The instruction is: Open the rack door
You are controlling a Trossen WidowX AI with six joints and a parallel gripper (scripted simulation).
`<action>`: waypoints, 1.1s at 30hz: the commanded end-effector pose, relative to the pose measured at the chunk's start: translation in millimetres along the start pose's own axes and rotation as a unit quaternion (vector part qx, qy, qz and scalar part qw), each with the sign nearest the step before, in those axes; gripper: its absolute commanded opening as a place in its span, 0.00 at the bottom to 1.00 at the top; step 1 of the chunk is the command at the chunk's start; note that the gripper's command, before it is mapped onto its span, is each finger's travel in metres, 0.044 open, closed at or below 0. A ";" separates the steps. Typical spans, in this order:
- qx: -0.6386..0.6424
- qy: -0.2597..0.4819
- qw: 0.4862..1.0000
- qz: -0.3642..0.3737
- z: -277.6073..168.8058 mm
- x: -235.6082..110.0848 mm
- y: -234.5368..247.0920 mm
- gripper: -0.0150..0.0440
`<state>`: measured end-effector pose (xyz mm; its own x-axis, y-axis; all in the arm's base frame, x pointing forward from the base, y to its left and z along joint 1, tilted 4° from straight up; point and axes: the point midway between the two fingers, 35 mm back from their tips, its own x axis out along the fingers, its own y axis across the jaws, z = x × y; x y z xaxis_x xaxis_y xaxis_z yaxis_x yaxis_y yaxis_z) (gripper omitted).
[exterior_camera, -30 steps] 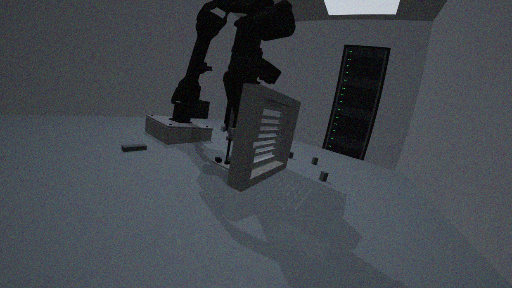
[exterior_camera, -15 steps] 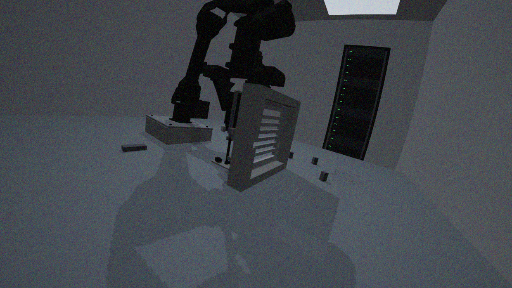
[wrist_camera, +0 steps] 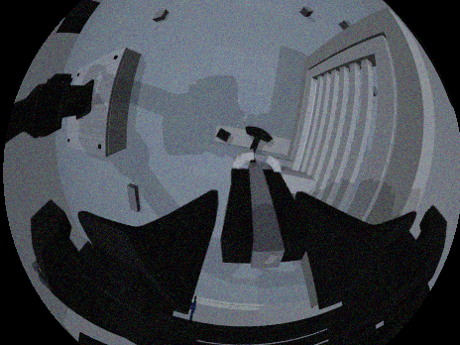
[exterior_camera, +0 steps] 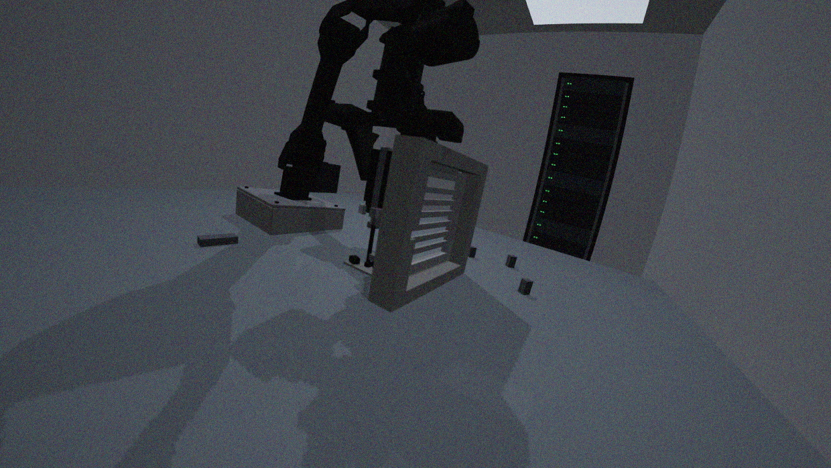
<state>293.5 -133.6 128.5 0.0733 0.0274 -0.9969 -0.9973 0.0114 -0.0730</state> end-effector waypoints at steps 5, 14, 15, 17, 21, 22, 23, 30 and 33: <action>-0.002 -0.001 1.000 -0.001 0.3 0.3 -0.4 0.60; -0.002 -0.001 1.000 -0.001 0.3 0.3 -0.4 0.49; -0.002 -0.001 1.000 -0.001 0.3 0.3 -0.4 0.48; -0.002 -0.001 1.000 -0.001 0.3 0.3 -0.4 0.46; -0.002 -0.001 1.000 -0.001 0.3 0.3 -0.4 0.41; -0.002 -0.001 1.000 -0.001 0.3 0.3 -0.4 0.40; -0.002 -0.001 1.000 -0.001 0.3 0.3 -0.4 0.39; -0.002 -0.001 1.000 -0.001 0.3 0.3 -0.4 0.31; -0.002 -0.001 1.000 -0.001 0.3 0.3 -0.4 0.28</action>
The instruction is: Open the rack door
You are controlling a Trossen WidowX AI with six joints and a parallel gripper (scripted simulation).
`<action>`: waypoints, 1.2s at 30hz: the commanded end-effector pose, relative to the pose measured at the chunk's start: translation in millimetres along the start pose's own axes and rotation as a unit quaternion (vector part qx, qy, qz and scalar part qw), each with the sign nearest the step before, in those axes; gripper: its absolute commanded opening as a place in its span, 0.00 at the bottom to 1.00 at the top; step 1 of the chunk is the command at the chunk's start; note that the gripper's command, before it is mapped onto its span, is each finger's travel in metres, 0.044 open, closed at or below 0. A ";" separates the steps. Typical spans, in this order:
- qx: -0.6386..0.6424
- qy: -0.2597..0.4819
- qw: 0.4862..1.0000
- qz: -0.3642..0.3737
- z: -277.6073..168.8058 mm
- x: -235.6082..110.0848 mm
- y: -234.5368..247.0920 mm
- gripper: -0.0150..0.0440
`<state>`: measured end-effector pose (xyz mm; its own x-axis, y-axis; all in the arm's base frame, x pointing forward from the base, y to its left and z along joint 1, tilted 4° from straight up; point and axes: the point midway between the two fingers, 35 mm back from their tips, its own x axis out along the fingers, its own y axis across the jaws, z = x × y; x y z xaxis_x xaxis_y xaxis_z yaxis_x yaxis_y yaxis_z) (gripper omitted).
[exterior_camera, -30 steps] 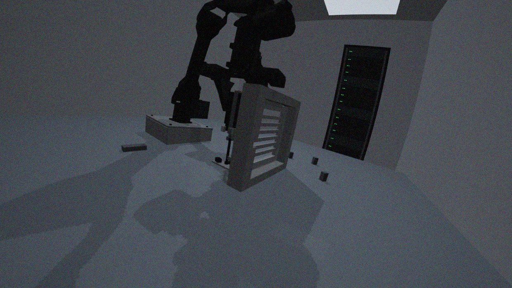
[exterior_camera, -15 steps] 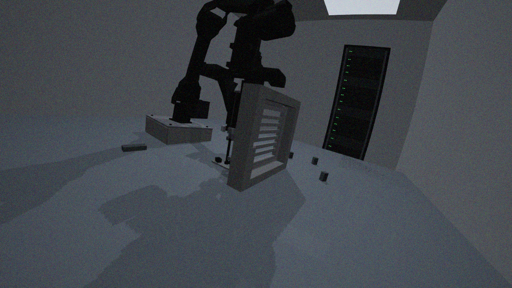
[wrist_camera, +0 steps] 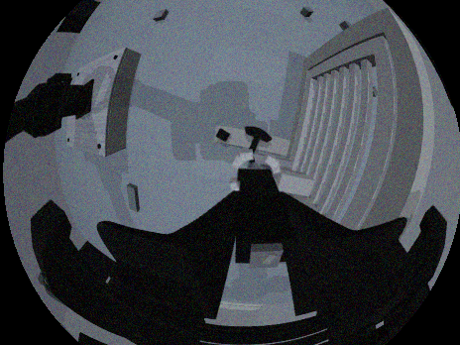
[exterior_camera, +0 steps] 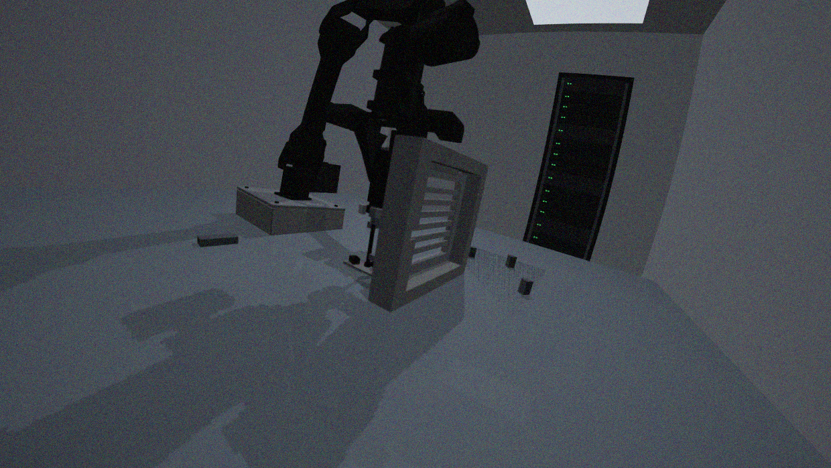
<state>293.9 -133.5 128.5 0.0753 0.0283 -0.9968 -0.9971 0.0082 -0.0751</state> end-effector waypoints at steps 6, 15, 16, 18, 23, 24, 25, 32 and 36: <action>0.025 -0.001 1.000 0.000 1.4 0.3 1.7 0.28; 0.120 -0.001 0.993 0.001 6.1 0.2 8.4 0.28; 0.131 -0.001 0.991 0.001 6.7 0.2 9.3 0.28; 0.151 -0.001 0.989 0.001 8.1 0.2 11.2 0.28; 0.200 -0.001 0.980 0.001 12.2 0.3 16.4 0.28; 0.209 -0.001 0.978 0.001 13.3 0.3 17.6 0.28; 0.219 -0.001 0.976 0.001 14.3 0.3 18.8 0.28; 0.283 -0.002 0.959 0.002 22.9 0.4 28.3 0.28; 0.317 -0.002 0.949 0.002 28.6 0.4 33.9 0.28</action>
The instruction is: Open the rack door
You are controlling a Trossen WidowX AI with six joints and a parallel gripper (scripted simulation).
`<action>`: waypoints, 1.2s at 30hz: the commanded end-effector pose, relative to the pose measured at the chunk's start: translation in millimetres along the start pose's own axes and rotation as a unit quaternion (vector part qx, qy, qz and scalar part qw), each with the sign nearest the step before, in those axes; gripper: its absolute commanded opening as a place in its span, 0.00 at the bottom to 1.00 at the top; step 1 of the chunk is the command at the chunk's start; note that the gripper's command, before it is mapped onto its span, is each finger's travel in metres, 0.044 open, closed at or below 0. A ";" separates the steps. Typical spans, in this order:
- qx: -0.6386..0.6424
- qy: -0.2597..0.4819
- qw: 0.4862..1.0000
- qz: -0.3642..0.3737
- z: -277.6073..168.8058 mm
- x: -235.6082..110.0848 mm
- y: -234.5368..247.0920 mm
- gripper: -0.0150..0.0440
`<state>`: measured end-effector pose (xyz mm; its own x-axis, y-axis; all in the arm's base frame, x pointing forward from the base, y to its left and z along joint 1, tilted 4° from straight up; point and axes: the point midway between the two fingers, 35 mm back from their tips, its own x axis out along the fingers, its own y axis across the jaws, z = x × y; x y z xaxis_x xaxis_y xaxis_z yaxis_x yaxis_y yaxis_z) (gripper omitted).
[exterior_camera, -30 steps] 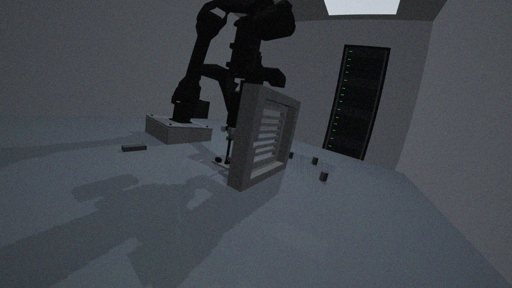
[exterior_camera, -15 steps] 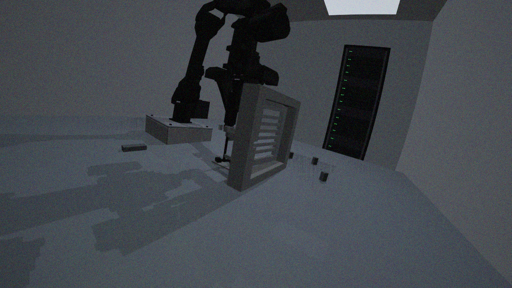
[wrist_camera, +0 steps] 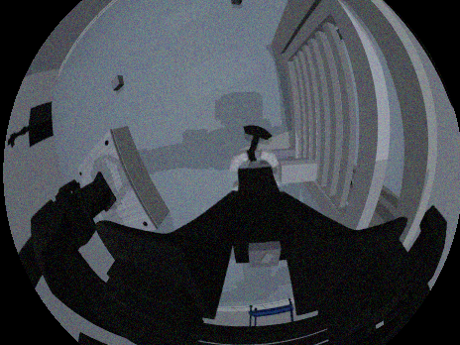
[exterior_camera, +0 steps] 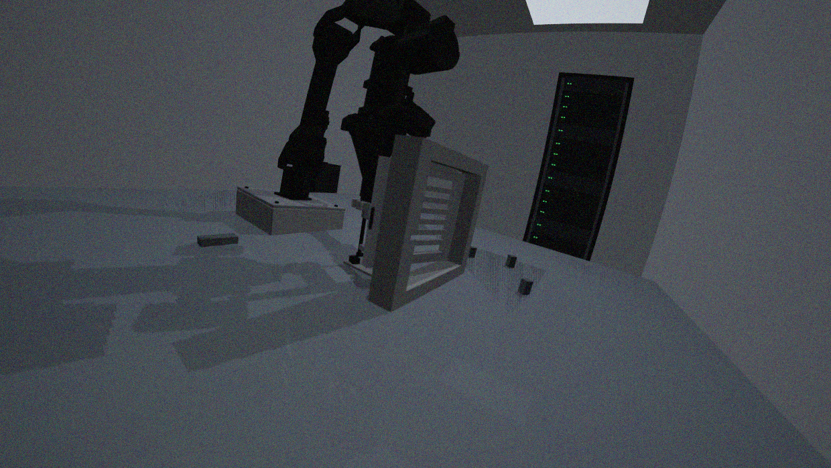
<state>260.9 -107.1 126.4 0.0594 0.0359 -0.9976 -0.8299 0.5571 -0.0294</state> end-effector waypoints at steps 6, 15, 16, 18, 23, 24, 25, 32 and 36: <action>0.081 -0.003 0.997 -0.005 5.5 0.3 14.2 0.28; 0.151 -0.004 0.989 -0.004 13.2 0.6 31.8 0.28; 0.158 -0.004 0.987 -0.004 14.3 0.7 33.6 0.28; 0.173 -0.004 0.985 -0.004 16.3 0.7 37.3 0.28; 0.209 -0.004 0.978 -0.003 22.0 0.9 46.1 0.28; 0.216 -0.004 0.976 -0.003 23.2 0.9 47.8 0.28; 0.223 -0.005 0.975 -0.003 24.4 0.9 49.5 0.28; 0.269 -0.005 0.963 -0.002 33.0 1.0 60.0 0.28; 0.294 -0.005 0.956 -0.002 38.3 1.0 65.5 0.28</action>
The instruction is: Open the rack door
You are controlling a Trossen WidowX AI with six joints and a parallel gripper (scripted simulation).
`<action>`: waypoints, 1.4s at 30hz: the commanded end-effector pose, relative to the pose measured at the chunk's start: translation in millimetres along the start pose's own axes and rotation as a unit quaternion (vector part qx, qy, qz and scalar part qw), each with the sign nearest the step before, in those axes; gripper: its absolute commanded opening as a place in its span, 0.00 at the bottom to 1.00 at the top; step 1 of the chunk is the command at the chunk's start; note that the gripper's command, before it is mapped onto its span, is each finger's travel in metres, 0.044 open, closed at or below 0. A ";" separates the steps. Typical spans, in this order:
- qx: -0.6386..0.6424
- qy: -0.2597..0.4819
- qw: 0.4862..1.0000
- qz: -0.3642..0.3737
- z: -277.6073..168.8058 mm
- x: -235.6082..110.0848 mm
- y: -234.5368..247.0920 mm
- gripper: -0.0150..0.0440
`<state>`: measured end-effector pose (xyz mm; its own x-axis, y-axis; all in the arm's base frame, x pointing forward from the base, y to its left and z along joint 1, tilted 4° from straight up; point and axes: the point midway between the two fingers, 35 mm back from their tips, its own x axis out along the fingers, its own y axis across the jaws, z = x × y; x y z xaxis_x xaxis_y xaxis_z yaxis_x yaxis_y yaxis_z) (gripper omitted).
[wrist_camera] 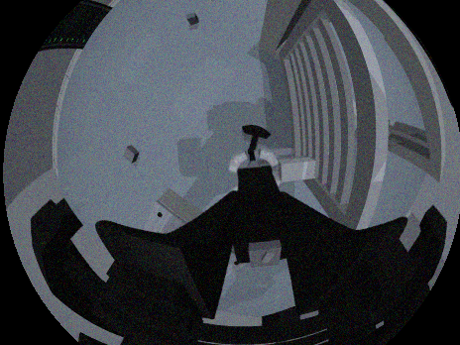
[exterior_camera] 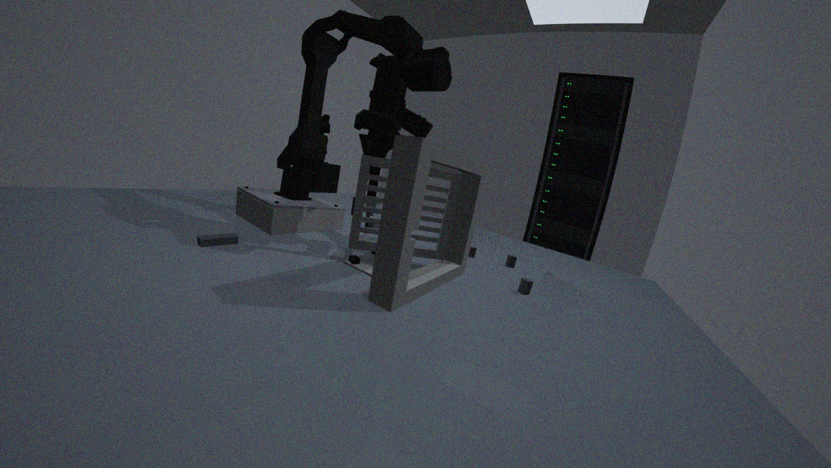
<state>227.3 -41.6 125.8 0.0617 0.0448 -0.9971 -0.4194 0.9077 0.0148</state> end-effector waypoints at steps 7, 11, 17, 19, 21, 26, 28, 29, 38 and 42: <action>0.070 -0.003 0.998 -0.003 5.3 0.2 15.1 0.28; 0.096 -0.003 0.995 -0.003 7.9 0.3 22.3 0.28; 0.136 -0.004 0.991 -0.002 12.4 0.3 32.7 0.28; 0.149 -0.004 0.989 -0.002 14.1 0.3 36.1 0.28; 0.162 -0.004 0.987 -0.001 15.9 0.3 39.5 0.28; 0.194 -0.004 0.981 -0.001 20.6 0.3 47.7 0.28; 0.206 -0.004 0.978 0.000 22.7 0.3 50.8 0.28; 0.213 -0.004 0.977 0.000 23.7 0.3 52.4 0.28; 0.269 -0.005 0.963 0.001 33.9 0.1 65.6 0.28; 0.294 -0.005 0.956 0.001 38.9 0.0 71.0 0.28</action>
<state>230.6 36.7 129.4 0.0705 0.0542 -0.9960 0.1152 0.9914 0.0621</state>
